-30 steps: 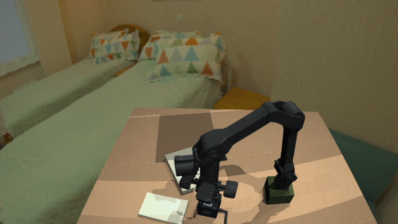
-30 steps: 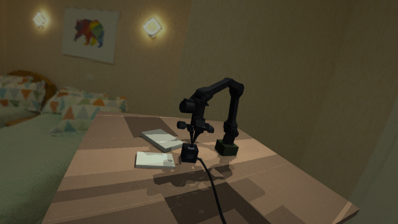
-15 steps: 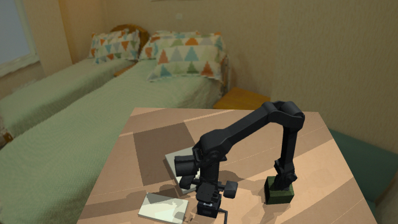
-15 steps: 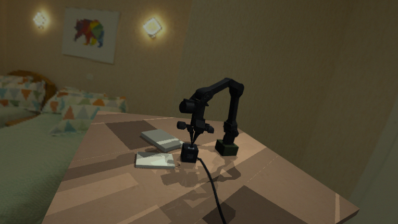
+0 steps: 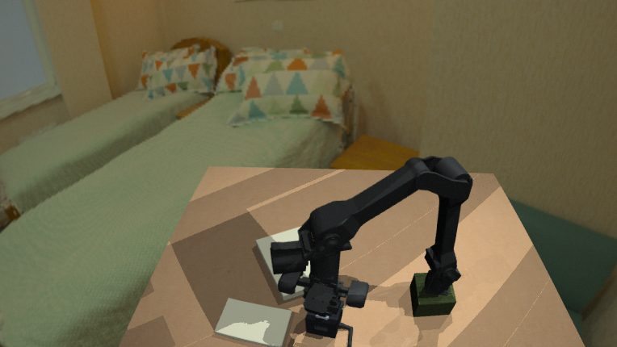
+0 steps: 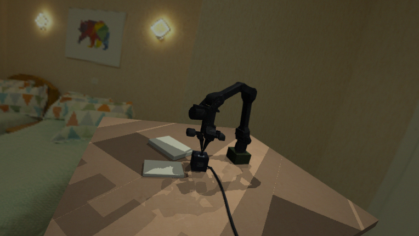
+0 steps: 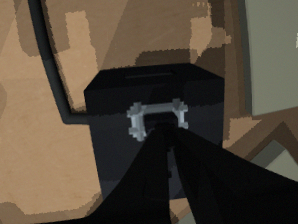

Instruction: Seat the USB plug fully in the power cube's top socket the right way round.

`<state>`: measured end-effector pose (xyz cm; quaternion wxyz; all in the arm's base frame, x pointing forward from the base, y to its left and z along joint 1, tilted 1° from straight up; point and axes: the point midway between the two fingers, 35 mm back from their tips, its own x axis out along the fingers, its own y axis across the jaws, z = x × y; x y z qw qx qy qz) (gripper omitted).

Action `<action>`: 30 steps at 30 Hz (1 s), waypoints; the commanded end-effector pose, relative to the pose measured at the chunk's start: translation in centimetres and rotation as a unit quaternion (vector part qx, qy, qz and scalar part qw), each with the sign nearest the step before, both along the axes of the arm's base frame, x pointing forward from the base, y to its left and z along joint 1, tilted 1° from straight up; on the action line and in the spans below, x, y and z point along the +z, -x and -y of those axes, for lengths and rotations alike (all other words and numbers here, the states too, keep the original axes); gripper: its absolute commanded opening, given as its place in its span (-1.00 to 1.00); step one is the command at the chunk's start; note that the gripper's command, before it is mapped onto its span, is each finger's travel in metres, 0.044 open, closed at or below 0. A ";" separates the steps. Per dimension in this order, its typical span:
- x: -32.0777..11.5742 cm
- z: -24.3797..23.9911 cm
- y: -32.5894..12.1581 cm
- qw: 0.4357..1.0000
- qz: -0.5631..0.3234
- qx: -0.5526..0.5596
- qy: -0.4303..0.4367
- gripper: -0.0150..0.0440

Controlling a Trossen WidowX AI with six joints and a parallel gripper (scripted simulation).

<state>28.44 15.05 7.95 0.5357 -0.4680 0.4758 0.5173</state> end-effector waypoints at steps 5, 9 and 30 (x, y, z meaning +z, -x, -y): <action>-0.1 0.0 0.0 1.000 0.000 0.001 -0.001 -0.49; -0.2 0.0 0.0 1.000 0.000 0.001 -0.001 -0.49; -0.4 0.0 0.0 1.000 0.000 0.001 -0.001 -0.49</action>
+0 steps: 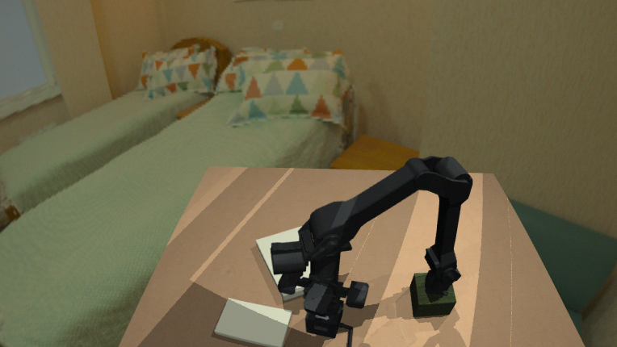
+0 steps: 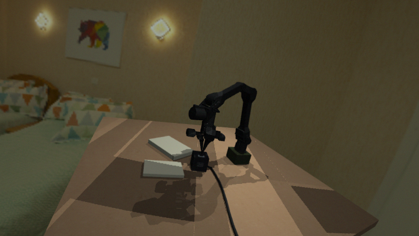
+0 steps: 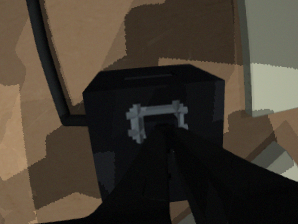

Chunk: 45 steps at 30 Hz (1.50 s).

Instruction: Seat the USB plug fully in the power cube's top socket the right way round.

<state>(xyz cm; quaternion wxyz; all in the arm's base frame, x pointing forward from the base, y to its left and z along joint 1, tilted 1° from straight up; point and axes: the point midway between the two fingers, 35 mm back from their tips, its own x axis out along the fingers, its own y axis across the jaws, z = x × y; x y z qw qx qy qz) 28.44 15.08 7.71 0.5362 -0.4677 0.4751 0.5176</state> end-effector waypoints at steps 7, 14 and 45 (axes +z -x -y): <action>-0.2 0.0 0.0 1.000 0.000 0.001 0.000 -0.49; -0.2 0.0 0.0 1.000 0.000 0.001 0.000 -0.49; 0.0 0.0 0.0 1.000 0.000 0.000 -0.001 -0.17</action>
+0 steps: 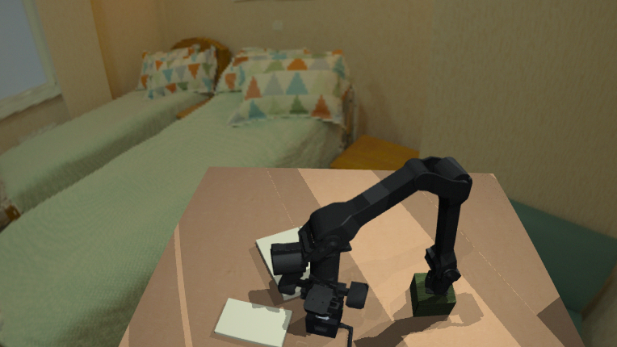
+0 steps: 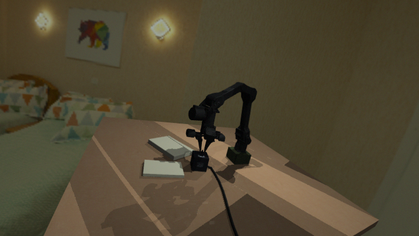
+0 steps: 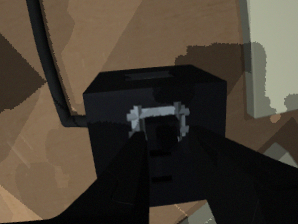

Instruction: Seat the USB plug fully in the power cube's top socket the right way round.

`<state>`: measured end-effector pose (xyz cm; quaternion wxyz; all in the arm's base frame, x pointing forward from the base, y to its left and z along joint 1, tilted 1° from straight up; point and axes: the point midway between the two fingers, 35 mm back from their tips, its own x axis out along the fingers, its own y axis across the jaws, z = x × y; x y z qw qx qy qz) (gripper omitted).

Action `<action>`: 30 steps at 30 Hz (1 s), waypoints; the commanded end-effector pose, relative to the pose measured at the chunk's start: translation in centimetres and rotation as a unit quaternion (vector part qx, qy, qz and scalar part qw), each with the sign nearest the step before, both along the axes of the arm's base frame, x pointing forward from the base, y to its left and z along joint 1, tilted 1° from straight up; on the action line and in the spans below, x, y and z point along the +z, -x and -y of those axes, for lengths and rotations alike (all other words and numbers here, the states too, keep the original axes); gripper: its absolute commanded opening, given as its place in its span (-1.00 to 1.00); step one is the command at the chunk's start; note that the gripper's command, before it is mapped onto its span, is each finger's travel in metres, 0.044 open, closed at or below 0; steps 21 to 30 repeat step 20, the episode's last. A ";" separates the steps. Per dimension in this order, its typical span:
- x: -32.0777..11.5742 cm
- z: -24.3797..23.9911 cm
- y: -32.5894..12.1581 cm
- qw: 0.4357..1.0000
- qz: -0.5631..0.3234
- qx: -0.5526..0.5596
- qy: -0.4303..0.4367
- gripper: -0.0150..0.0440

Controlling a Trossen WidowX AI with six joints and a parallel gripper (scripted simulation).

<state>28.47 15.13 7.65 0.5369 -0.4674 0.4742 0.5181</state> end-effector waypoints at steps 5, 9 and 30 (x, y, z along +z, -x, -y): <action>0.0 0.0 0.0 1.000 0.000 0.000 0.000 -0.17; 0.0 0.0 0.0 1.000 0.000 0.000 0.000 -0.17; 1.1 0.0 0.0 1.000 0.000 0.000 0.000 -0.17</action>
